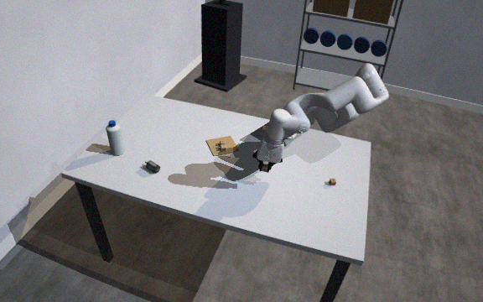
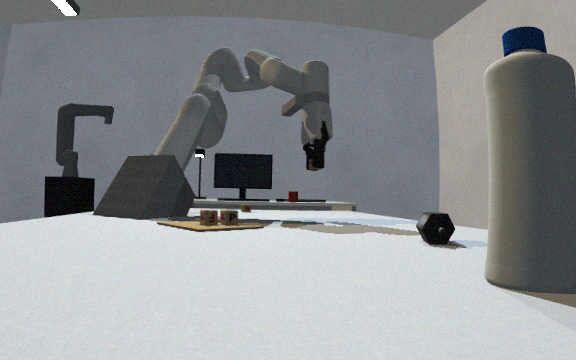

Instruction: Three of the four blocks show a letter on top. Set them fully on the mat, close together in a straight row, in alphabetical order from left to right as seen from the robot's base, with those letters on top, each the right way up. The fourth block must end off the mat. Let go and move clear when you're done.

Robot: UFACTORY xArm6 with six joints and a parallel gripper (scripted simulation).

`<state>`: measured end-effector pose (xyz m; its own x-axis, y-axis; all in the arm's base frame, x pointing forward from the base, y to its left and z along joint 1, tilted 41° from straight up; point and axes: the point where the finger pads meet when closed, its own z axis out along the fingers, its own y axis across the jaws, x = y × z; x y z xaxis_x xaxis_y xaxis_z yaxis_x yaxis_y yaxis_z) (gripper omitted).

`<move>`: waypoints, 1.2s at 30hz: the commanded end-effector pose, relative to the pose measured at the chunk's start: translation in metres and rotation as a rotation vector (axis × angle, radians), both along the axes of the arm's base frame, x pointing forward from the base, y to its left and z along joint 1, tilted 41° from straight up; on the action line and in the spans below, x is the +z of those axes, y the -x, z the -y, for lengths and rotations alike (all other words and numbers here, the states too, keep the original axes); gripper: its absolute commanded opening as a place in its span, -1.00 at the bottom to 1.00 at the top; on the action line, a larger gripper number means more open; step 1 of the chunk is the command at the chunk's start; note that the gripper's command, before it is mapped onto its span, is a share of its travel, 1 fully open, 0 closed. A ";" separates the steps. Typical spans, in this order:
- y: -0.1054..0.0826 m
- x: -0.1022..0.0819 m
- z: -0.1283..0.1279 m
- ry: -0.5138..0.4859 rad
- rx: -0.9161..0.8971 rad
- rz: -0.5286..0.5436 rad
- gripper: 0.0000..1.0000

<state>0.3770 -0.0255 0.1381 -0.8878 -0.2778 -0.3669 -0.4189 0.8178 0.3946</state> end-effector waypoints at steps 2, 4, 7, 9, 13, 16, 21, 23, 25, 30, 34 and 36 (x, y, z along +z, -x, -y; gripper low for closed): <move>-0.002 -0.038 0.058 0.011 0.030 -0.002 -0.54; 0.000 -0.043 0.065 0.013 0.033 -0.003 -0.54; 0.009 -0.062 0.092 0.016 0.045 -0.005 -0.54; 0.013 -0.071 0.103 0.016 0.050 -0.006 -0.54; 0.026 -0.092 0.129 0.014 0.064 -0.006 -0.54; 0.038 -0.109 0.147 0.010 0.075 -0.004 -0.54; 0.055 -0.131 0.169 0.001 0.089 0.000 -0.54; 0.070 -0.147 0.184 -0.007 0.099 0.005 -0.54; 0.078 -0.156 0.191 -0.013 0.105 0.009 -0.54; 0.106 -0.184 0.210 -0.032 0.122 0.024 -0.54; 0.130 -0.207 0.222 -0.049 0.136 0.041 -0.54; 0.143 -0.219 0.227 -0.059 0.143 0.051 -0.54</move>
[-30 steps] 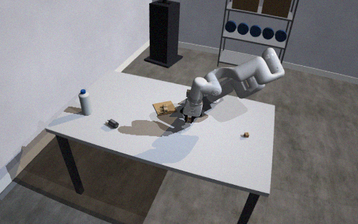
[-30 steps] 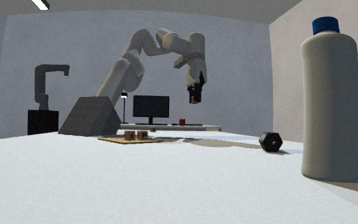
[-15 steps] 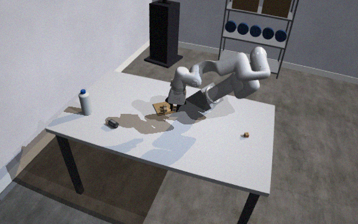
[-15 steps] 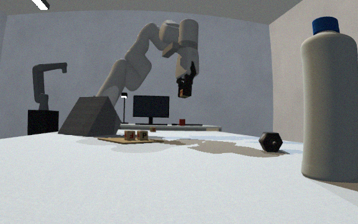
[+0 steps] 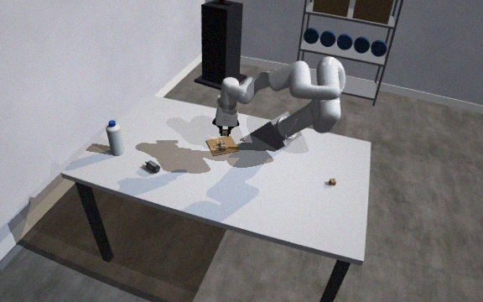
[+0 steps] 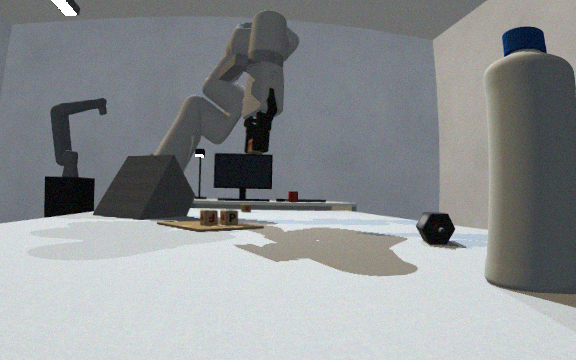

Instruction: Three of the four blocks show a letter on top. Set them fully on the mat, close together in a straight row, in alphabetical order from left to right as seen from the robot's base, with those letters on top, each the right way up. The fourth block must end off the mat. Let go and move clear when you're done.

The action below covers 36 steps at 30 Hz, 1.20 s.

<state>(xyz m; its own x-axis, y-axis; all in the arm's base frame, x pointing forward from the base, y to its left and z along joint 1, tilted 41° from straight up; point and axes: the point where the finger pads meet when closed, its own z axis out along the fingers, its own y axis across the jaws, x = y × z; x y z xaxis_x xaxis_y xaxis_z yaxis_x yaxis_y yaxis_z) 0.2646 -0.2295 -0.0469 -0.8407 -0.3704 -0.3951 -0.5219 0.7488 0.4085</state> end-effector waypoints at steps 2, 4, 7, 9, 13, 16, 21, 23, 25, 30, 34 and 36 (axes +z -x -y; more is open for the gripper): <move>0.037 -0.040 0.025 -0.035 0.025 0.034 -0.54; 0.051 -0.052 0.029 -0.047 0.032 0.046 -0.54; 0.072 -0.071 0.032 -0.065 0.042 0.068 -0.54; 0.085 -0.083 0.033 -0.076 0.047 0.083 -0.54; 0.098 -0.094 0.033 -0.087 0.052 0.099 -0.54; 0.099 -0.094 0.033 -0.088 0.053 0.100 -0.54; 0.099 -0.094 0.033 -0.088 0.053 0.100 -0.54; 0.099 -0.094 0.033 -0.088 0.053 0.100 -0.54; 0.099 -0.094 0.033 -0.088 0.053 0.100 -0.54; 0.099 -0.096 0.032 -0.088 0.053 0.100 -0.54; 0.097 -0.101 0.027 -0.088 0.053 0.100 -0.54; 0.096 -0.104 0.025 -0.088 0.053 0.100 -0.54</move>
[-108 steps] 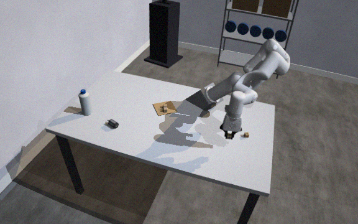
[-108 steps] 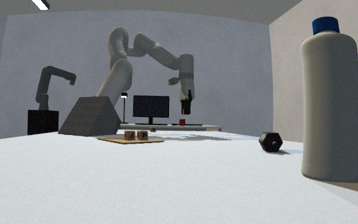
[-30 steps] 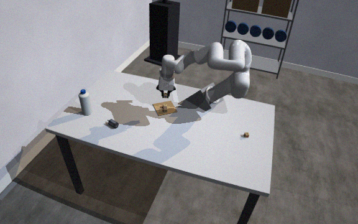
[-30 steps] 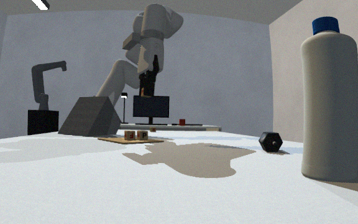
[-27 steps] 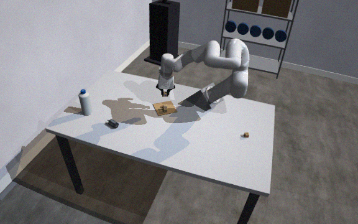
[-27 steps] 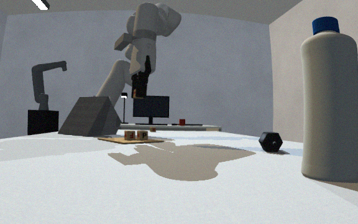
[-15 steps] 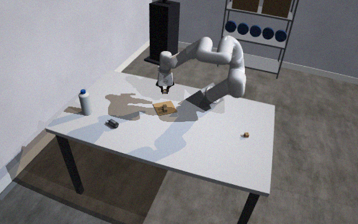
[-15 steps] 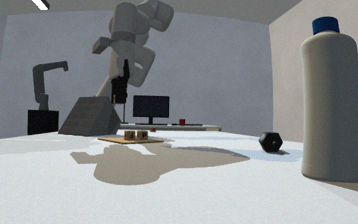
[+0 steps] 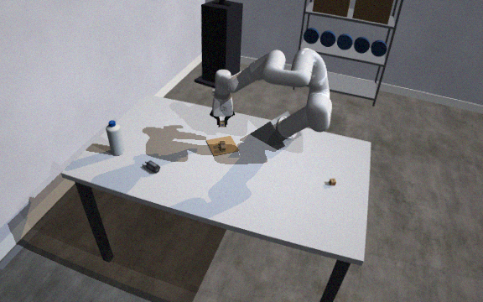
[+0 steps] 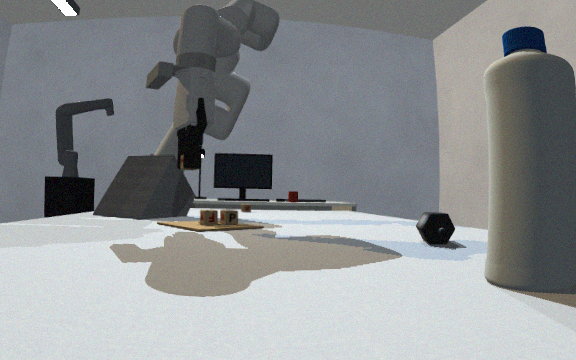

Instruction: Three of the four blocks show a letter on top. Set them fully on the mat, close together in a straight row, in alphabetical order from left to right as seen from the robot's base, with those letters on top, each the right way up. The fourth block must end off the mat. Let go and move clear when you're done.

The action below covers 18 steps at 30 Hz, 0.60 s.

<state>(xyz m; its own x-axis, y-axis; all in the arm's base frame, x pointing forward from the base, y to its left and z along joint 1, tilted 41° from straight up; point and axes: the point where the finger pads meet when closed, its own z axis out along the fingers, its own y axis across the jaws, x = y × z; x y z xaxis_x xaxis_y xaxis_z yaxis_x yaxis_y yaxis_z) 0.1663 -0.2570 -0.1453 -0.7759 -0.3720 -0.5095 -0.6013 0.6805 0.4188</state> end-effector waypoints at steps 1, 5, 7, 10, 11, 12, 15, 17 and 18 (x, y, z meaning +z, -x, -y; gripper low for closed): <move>-0.002 -0.005 -0.003 0.004 -0.001 0.001 -0.54; -0.005 -0.018 -0.013 0.004 -0.001 0.001 -0.54; -0.007 -0.025 -0.019 0.004 -0.001 0.001 -0.54; -0.010 -0.036 -0.028 0.004 -0.001 0.001 -0.54; -0.011 -0.040 -0.031 0.004 -0.001 0.001 -0.54; -0.012 -0.043 -0.034 0.004 -0.001 0.001 -0.54; -0.014 -0.053 -0.042 0.004 -0.001 0.001 -0.54; -0.015 -0.055 -0.045 0.004 -0.001 0.001 -0.54; -0.015 -0.055 -0.045 0.004 -0.001 0.001 -0.54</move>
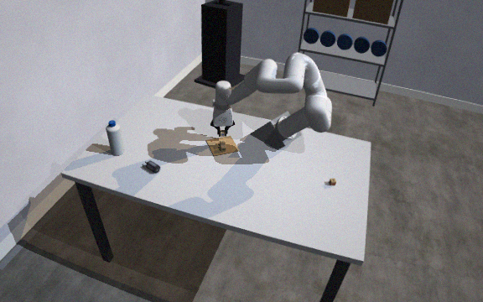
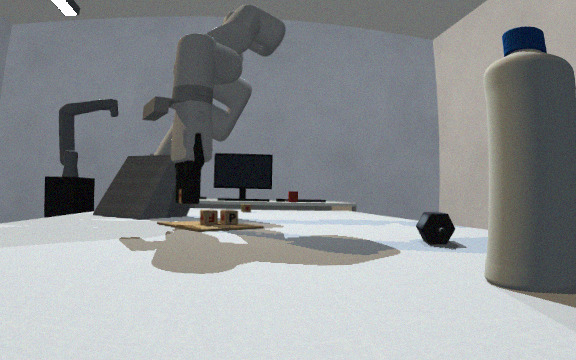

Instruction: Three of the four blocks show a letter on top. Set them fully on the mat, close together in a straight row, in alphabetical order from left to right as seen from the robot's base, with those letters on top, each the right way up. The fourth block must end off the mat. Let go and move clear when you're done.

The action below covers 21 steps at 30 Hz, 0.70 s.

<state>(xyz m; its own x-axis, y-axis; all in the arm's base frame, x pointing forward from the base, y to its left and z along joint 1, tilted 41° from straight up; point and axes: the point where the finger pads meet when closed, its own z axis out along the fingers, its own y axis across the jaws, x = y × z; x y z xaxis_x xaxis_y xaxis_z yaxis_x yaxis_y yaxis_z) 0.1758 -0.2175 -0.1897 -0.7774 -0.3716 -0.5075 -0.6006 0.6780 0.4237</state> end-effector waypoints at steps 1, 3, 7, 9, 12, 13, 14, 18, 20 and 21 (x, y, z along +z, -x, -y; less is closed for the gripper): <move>-0.006 -0.014 -0.007 0.007 -0.003 0.006 -0.54; -0.007 -0.018 -0.011 0.007 -0.003 0.006 -0.54; -0.008 -0.023 -0.015 0.007 -0.003 0.006 -0.54; -0.009 -0.024 -0.016 0.007 -0.003 0.006 -0.54; -0.009 -0.024 -0.016 0.007 -0.003 0.006 -0.54; -0.009 -0.024 -0.016 0.007 -0.003 0.006 -0.54; -0.009 -0.024 -0.016 0.007 -0.003 0.006 -0.54; -0.009 -0.024 -0.016 0.007 -0.003 0.006 -0.54; -0.009 -0.024 -0.016 0.007 -0.003 0.006 -0.54; -0.009 -0.024 -0.016 0.007 -0.003 0.006 -0.54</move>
<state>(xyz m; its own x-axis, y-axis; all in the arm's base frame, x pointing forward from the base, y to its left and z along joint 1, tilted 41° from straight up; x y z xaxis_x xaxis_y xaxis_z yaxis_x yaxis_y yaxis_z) 0.1837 -0.1994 -0.2140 -0.7759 -0.3716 -0.5097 -0.6012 0.6802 0.4193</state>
